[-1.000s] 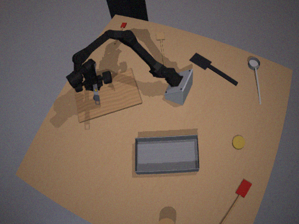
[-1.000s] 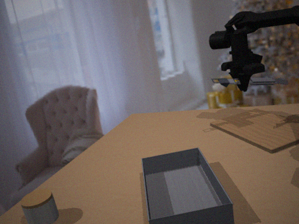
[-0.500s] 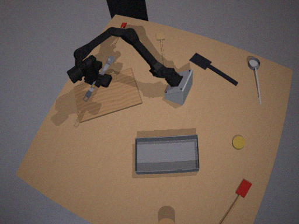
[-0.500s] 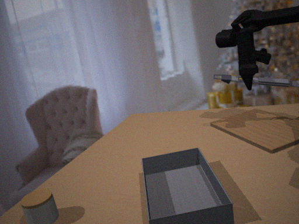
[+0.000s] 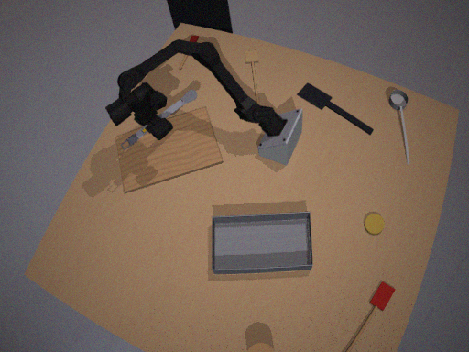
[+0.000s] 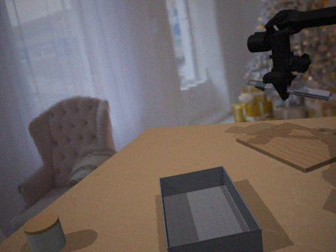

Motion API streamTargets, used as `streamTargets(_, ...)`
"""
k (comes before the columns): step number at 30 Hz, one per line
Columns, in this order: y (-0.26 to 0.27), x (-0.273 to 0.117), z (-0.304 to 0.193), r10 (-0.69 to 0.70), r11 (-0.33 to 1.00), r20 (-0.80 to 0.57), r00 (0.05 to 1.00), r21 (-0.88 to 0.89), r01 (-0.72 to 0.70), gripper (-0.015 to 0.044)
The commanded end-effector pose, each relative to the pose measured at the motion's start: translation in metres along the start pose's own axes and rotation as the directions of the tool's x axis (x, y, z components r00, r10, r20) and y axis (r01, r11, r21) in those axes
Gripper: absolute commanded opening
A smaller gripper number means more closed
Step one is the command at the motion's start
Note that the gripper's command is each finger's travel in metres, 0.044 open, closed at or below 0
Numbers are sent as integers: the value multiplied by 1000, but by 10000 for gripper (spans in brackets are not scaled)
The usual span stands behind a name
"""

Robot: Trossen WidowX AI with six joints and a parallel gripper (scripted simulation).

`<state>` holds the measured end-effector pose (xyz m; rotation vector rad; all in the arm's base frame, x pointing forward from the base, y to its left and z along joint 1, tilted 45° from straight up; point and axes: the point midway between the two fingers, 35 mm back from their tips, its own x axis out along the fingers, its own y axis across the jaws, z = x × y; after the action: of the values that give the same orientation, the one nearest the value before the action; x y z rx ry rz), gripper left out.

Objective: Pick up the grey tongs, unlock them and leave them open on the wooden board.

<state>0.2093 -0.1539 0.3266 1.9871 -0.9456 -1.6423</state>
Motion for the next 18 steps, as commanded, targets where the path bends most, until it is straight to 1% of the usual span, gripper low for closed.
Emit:
streamTargets(1,0,0,1,-5,1000,0,1000,13,5,-150)
streamTargets(8,-2,1,4,-55,997,-46,997,44,57,-150)
streamTargets(18,-5,0,11,-164,974,-235,958,113,195,-150)
